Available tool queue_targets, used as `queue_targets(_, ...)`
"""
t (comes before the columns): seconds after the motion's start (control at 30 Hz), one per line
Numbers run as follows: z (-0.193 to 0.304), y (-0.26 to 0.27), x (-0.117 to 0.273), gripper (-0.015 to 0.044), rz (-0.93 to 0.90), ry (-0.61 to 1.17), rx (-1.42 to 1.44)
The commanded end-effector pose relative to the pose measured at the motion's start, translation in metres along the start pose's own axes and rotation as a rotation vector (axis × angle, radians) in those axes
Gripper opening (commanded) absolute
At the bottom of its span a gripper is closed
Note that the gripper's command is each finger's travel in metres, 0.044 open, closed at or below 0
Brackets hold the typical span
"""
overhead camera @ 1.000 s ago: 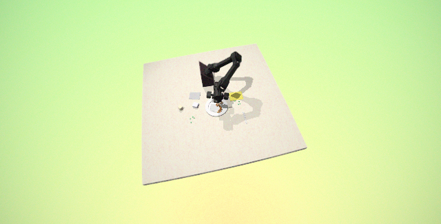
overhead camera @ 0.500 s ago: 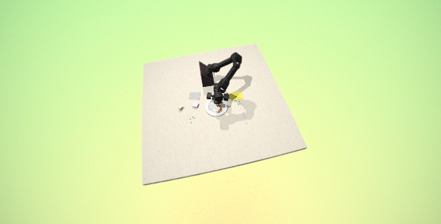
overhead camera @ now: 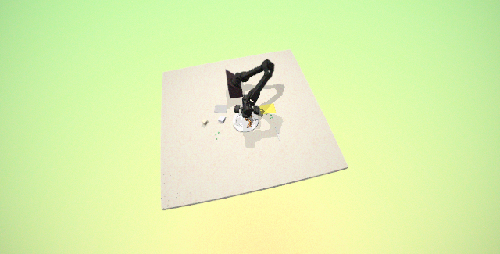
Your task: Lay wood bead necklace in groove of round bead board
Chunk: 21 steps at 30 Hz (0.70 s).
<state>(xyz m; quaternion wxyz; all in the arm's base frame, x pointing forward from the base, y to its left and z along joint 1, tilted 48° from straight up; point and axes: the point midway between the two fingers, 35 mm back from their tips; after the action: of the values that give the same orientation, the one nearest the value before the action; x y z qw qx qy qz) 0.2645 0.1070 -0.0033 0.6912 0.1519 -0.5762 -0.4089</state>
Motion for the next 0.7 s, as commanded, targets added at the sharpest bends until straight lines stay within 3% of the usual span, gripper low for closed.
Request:
queue_targets(0.0,0.0000,0.0002,0.0002,0.0000,0.000,0.000,0.001)
queue_targets(0.67,0.0004,-0.0001,0.0042,0.0000,-0.002,0.001,-0.004)
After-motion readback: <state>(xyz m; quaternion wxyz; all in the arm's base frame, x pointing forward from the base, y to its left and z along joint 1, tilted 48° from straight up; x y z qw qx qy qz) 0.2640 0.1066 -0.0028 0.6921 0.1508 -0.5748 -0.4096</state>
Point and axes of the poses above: the point midway between the two fingers, 35 mm back from their tips, its own x axis back along the fingers, its own y axis across the jaws, z = x × y, and after that the axes turned 8 degrees about -x, right-handed
